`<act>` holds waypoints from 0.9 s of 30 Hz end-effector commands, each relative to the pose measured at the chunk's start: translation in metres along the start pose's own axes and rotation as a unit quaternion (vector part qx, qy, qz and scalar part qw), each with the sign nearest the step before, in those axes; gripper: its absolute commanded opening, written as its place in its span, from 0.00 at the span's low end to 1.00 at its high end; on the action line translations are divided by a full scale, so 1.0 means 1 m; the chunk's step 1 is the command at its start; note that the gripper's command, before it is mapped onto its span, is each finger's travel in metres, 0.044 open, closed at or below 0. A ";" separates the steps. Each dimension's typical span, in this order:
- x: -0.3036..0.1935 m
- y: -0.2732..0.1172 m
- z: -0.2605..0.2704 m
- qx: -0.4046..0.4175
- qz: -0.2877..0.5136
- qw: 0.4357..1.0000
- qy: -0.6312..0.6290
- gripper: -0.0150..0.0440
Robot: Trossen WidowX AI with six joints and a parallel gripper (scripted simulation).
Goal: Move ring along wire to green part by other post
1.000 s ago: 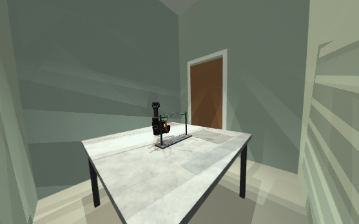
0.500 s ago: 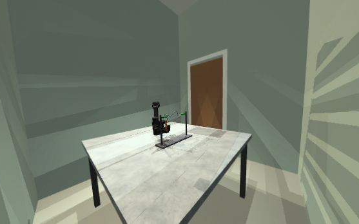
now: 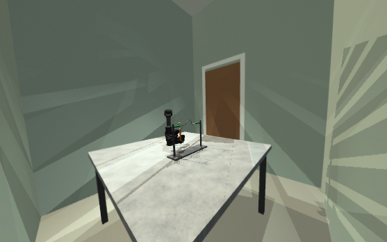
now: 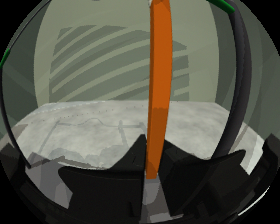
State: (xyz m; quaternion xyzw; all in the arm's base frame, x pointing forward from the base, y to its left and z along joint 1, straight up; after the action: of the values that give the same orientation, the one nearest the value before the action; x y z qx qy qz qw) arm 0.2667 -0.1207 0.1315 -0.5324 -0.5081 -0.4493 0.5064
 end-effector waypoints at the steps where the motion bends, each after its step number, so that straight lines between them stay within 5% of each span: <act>1: 0.001 -0.001 0.005 -0.002 -0.001 1.000 -0.001 0.00; 27: 0.005 -0.001 0.040 -0.009 0.002 0.999 0.037 0.00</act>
State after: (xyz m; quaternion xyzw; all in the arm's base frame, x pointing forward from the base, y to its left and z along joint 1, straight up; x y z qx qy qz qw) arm 0.2668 -0.0865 0.1319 -0.5250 -0.4907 -0.4637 0.5183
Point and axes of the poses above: the point midway between the two fingers, 35 mm back from their tips, its own y axis out along the fingers, its own z axis across the jaws, x = y × z, the point moved 5 cm from there along -y, back along the fingers, and after that the axes turned 4 degrees about -y, right-handed, at the moved point
